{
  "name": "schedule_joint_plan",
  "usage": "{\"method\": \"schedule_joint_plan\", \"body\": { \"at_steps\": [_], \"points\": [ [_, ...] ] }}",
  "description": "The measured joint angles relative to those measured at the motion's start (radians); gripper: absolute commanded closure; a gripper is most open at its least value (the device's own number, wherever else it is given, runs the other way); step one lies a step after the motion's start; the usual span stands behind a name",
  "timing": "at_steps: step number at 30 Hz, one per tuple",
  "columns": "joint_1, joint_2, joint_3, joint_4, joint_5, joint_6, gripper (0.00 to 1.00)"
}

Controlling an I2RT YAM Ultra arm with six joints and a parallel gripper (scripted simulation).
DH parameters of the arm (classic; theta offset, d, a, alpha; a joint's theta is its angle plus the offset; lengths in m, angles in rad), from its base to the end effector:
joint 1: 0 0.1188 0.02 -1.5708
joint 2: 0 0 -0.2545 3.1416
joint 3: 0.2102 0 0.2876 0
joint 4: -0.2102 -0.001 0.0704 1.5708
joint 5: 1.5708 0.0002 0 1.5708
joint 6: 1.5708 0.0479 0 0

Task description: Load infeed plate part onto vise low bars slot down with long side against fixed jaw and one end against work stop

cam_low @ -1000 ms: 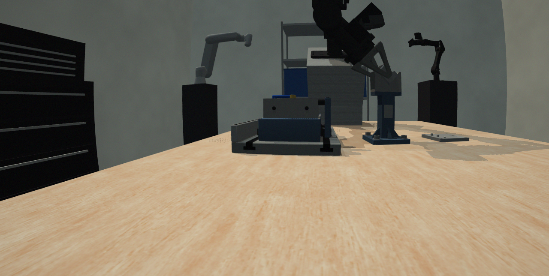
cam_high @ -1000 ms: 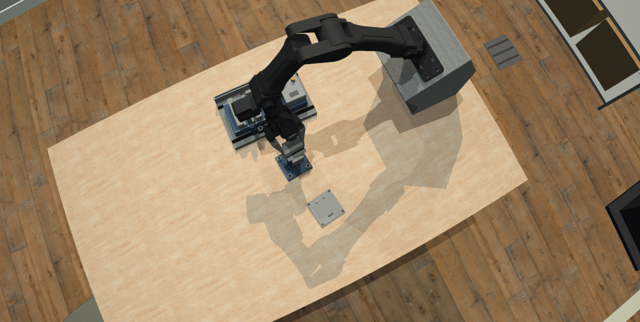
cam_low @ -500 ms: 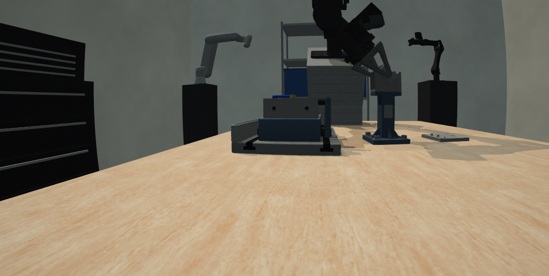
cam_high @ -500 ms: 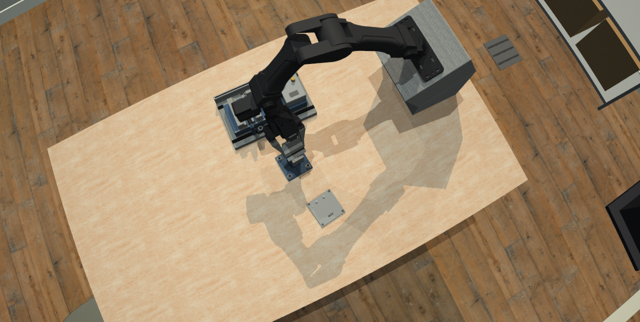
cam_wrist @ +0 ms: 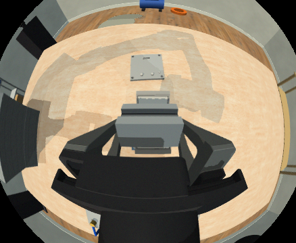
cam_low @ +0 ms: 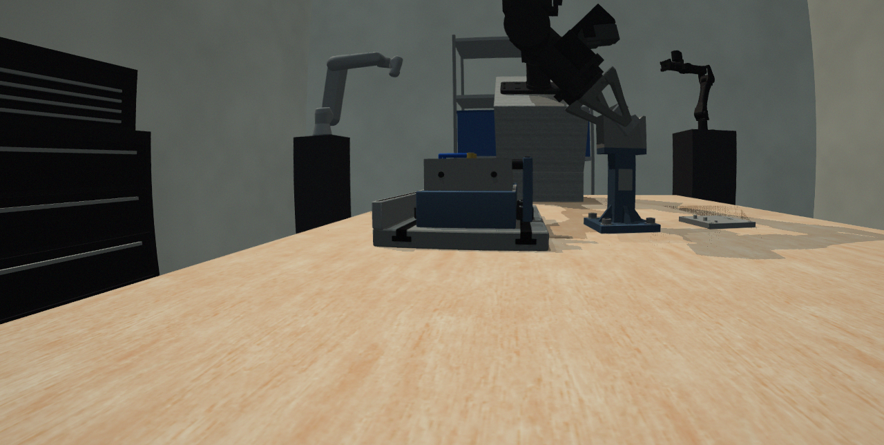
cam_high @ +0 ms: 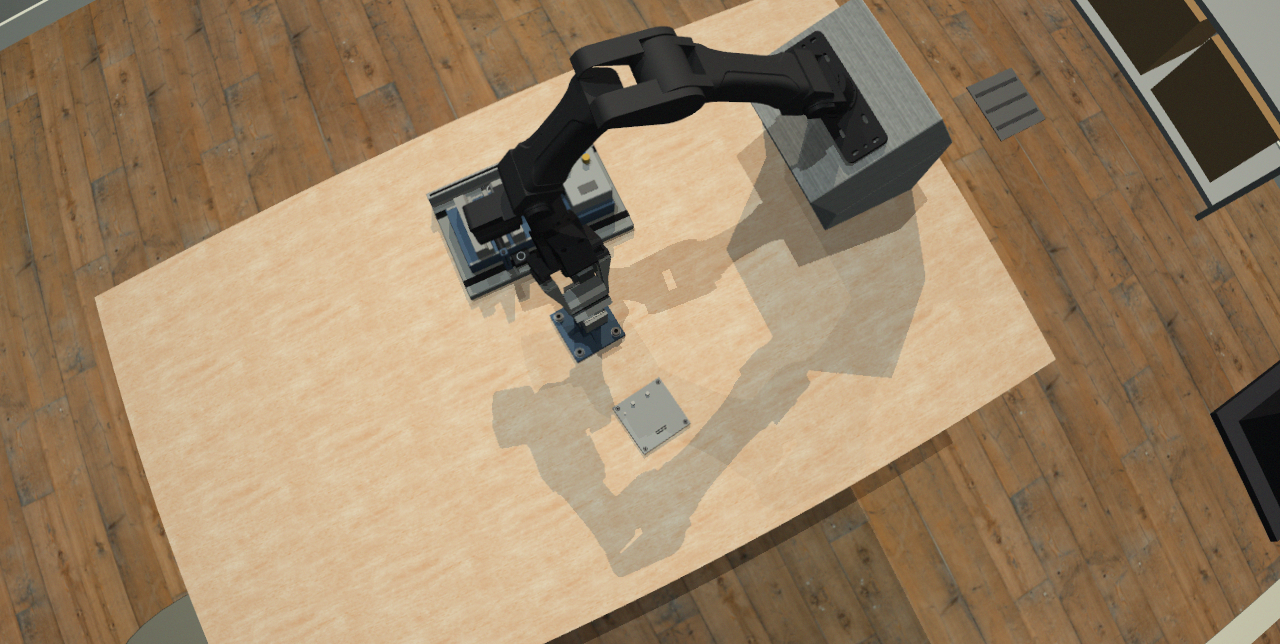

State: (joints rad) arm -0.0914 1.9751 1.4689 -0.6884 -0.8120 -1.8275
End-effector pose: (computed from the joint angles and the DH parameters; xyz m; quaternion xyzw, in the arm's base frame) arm 0.4345 -0.0039 0.1727 -0.7364 0.5270 0.0820 0.4163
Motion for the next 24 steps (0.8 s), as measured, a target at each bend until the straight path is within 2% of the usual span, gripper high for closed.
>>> {"method": "schedule_joint_plan", "body": {
  "at_steps": [24],
  "points": [
    [-0.004, -0.028, -0.005, -0.031, 0.01, -0.003, 1.0]
  ]
}}
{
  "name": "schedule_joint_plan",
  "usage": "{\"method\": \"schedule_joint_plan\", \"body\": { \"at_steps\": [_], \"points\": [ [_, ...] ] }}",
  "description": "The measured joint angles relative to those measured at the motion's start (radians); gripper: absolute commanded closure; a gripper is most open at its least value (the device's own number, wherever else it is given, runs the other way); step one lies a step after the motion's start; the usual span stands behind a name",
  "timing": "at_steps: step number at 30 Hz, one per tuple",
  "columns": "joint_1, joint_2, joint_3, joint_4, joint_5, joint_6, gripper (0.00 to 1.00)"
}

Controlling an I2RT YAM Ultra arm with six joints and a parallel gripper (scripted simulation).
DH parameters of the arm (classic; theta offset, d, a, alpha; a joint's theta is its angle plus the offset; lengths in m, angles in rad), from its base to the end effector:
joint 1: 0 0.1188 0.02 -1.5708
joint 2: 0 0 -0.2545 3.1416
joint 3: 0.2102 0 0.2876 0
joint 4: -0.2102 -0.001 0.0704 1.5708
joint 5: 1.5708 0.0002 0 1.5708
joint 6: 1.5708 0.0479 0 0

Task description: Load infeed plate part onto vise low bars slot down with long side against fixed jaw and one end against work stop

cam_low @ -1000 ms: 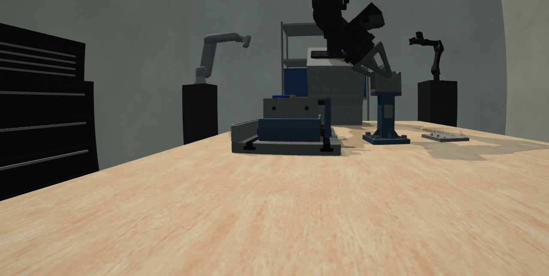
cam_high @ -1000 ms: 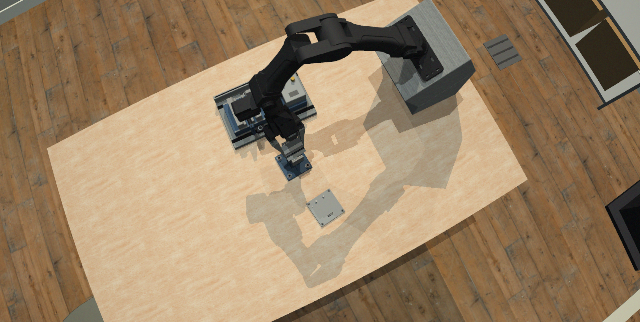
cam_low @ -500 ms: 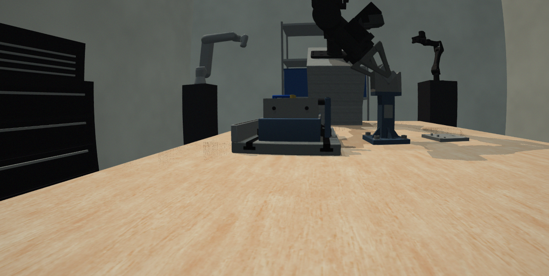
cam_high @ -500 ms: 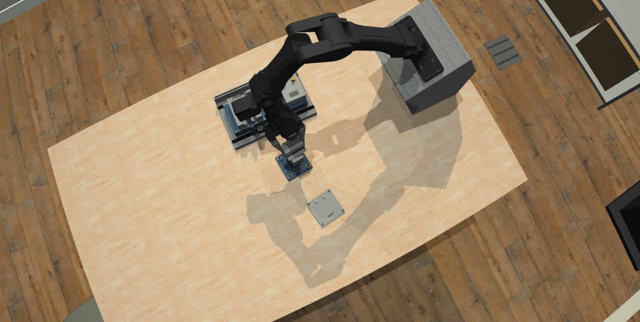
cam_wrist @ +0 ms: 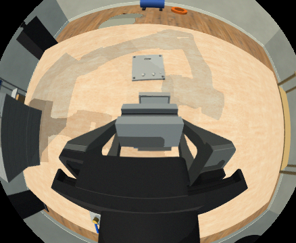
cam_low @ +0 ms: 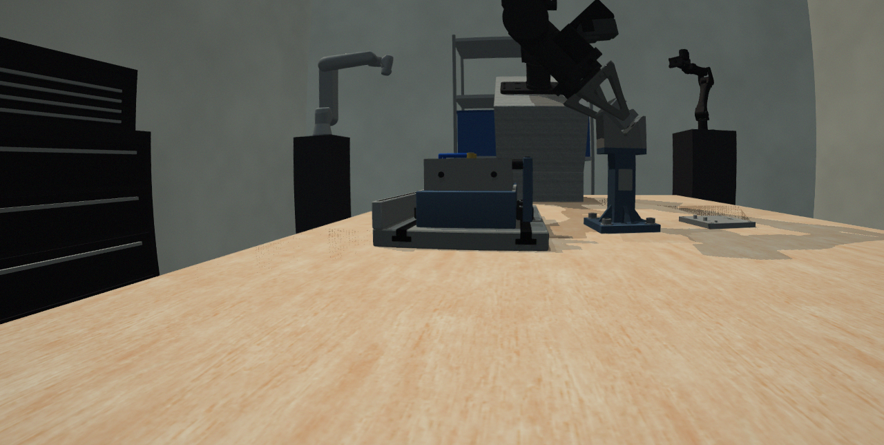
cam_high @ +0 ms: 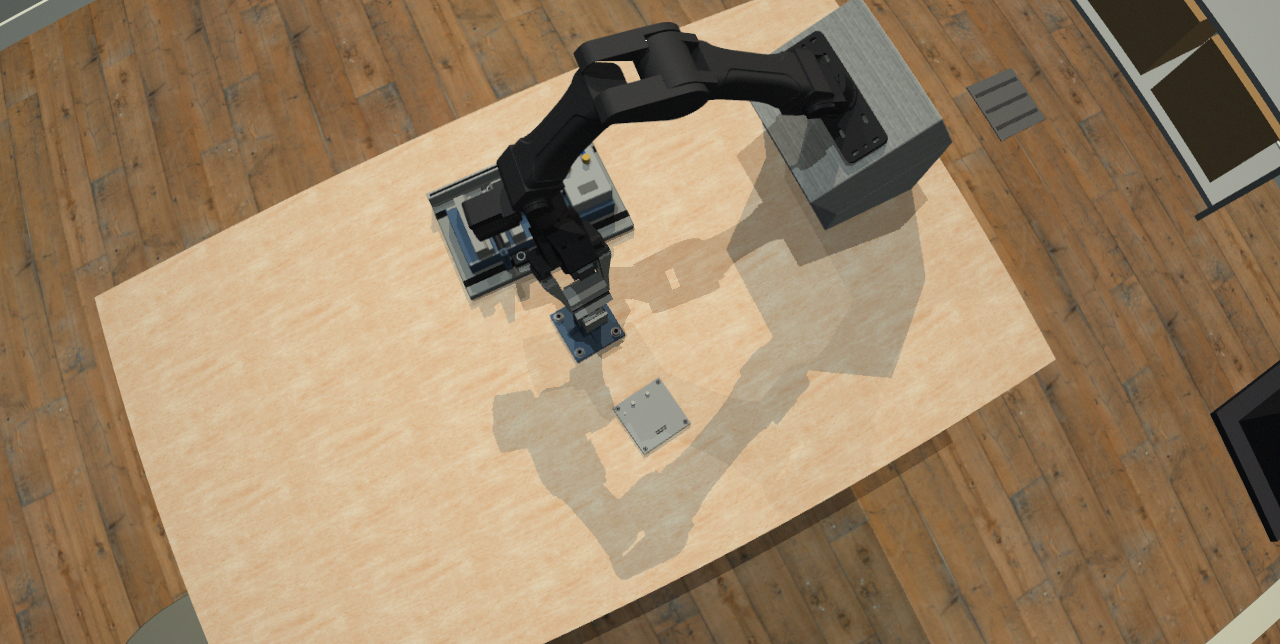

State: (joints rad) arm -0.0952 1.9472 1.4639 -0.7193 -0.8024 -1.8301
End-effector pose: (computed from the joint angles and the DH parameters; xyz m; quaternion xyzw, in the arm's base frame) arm 0.4291 -0.0054 0.1811 -0.7365 0.5308 0.0810 0.4114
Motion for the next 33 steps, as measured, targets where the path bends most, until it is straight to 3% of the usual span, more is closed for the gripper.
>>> {"method": "schedule_joint_plan", "body": {
  "at_steps": [33],
  "points": [
    [-0.002, -0.031, 0.0, -0.035, 0.0, -0.003, 1.0]
  ]
}}
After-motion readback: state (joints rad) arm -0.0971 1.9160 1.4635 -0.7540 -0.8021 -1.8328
